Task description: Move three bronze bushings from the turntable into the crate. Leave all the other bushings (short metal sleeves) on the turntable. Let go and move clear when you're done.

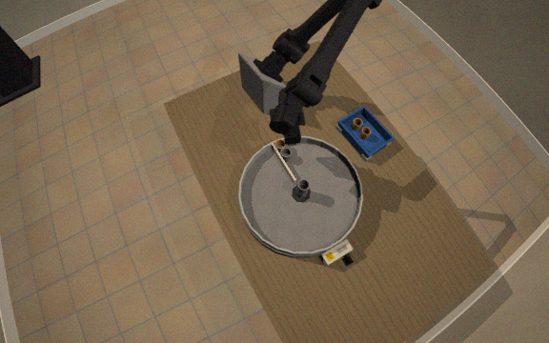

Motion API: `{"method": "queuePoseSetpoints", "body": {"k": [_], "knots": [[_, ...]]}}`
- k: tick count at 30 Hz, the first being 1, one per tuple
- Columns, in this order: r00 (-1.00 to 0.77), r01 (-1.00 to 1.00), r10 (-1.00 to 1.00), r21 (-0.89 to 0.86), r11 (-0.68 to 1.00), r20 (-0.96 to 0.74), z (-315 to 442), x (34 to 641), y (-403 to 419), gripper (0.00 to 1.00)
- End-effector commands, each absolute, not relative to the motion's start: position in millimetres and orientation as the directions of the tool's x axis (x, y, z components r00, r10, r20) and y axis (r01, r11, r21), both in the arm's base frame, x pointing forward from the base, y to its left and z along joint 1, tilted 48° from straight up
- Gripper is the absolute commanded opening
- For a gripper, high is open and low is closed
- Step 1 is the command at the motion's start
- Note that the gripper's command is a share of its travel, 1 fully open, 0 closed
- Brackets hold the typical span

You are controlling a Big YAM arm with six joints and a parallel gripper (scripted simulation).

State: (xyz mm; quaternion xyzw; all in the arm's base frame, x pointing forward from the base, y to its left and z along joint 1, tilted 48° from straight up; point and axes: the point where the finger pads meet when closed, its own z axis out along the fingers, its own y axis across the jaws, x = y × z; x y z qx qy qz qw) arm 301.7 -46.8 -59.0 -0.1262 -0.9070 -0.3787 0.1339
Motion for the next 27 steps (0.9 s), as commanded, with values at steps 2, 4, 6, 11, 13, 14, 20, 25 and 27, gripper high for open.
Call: {"method": "queuePoseSetpoints", "body": {"k": [2,4,6,11,13,14,20,25,27], "knots": [[-0.937,0.322,0.128,0.657,0.681,0.326,-60.3,307.7,-51.2,0.14],[-0.937,0.322,0.128,0.657,0.681,0.326,-60.3,307.7,-51.2,0.14],[-0.937,0.322,0.128,0.657,0.681,0.326,-60.3,307.7,-51.2,0.14],[-0.935,0.327,0.129,0.658,0.678,0.331,-59.6,301.9,-50.1,0.14],[-0.934,0.329,0.132,0.658,0.677,0.332,-59.1,300.1,-50.1,0.14],[-0.935,0.327,0.133,0.657,0.679,0.328,-58.7,302.0,-51.3,0.14],[-0.936,0.325,0.134,0.657,0.680,0.324,-58.4,304.0,-52.5,0.14],[-0.936,0.325,0.134,0.657,0.680,0.324,-58.4,304.0,-52.5,0.14],[-0.936,0.325,0.134,0.657,0.680,0.324,-58.4,304.0,-52.5,0.14]]}}
